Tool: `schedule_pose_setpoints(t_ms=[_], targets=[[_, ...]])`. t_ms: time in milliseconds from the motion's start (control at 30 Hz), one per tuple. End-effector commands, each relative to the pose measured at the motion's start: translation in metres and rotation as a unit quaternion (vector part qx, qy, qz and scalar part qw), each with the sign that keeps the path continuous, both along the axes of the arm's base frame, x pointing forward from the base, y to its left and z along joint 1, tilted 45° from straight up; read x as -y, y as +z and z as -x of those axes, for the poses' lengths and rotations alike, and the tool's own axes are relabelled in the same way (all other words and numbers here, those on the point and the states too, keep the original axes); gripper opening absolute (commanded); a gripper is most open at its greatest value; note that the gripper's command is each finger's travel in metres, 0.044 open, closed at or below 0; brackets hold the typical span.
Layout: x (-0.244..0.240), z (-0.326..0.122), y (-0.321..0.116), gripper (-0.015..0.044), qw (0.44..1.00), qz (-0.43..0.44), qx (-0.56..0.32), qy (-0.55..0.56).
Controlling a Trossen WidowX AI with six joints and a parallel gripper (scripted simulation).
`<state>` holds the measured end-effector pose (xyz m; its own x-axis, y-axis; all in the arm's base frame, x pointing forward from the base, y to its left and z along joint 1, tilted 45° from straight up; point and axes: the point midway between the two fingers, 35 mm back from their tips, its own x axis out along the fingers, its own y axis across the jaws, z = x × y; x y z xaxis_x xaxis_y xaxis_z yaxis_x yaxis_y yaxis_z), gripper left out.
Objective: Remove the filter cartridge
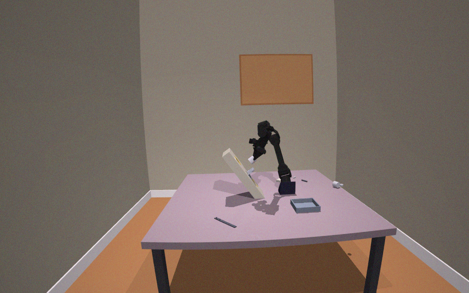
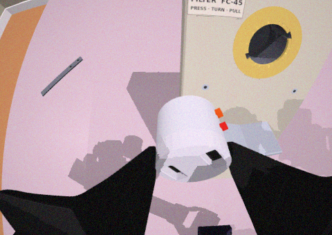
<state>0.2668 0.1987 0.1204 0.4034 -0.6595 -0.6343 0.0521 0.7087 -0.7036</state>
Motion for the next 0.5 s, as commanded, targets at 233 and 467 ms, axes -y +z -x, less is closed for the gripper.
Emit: schedule_pose_setpoints(t_ms=[233, 467], targets=[[-0.046, 0.035, -0.048, 0.0000, 0.982, -0.027, -0.144, 0.121], [-0.078, 0.064, -0.080, 0.0000, 0.945, -0.046, -0.238, 0.221]])
